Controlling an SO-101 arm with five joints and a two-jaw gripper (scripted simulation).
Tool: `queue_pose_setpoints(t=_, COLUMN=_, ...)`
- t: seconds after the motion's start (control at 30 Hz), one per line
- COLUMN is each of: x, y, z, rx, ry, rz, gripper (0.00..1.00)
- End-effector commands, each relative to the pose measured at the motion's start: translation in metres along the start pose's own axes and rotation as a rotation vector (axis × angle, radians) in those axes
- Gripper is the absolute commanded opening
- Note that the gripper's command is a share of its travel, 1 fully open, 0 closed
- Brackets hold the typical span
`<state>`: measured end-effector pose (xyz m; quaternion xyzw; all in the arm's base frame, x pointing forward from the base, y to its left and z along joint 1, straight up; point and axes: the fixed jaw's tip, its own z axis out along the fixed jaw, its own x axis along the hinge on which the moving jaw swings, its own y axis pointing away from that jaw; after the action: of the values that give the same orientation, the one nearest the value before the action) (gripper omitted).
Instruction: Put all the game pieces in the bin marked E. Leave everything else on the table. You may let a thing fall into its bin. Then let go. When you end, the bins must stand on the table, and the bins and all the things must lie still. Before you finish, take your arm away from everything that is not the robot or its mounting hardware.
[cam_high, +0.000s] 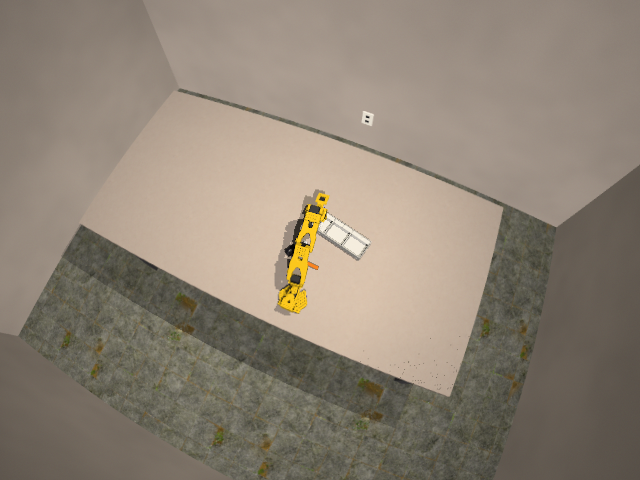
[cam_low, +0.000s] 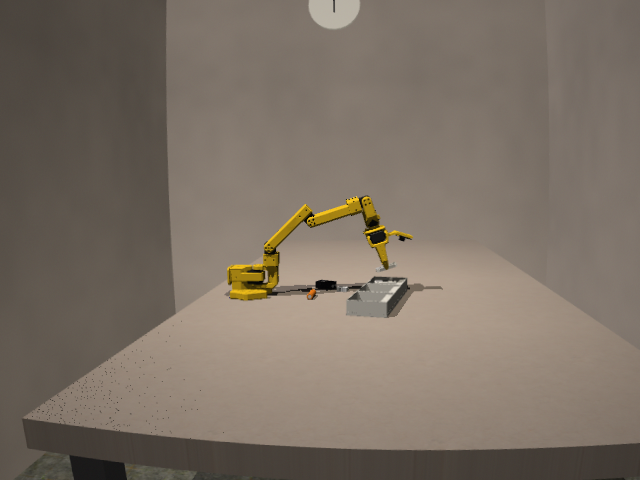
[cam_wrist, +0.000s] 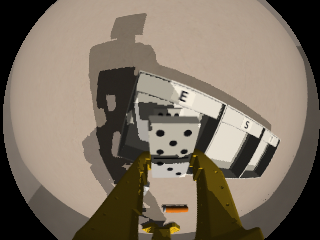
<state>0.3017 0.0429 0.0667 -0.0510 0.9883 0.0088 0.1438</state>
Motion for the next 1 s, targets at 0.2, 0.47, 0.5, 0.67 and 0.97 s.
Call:
queue_pose_setpoints(t=0.2, x=-0.0095, y=0.0022, z=-0.0108, rx=-0.004, ry=-0.063, rz=0.004, gripper=0.0)
queue_pose_setpoints(t=0.47, x=-0.0091, y=0.0022, z=-0.0094, rx=-0.004, ry=-0.06, rz=0.004, gripper=0.0)
queue_pose_setpoints(t=0.5, x=-0.0091, y=0.0022, z=-0.0094, rx=-0.004, ry=-0.06, rz=0.004, gripper=0.0)
queue_pose_setpoints(t=0.67, x=-0.0088, y=0.0022, z=-0.0083, rx=-0.004, ry=-0.057, rz=0.004, gripper=0.0)
queue_pose_setpoints(t=0.97, x=-0.0086, y=0.0022, z=-0.0075, rx=-0.004, ry=-0.055, rz=0.004, gripper=0.0)
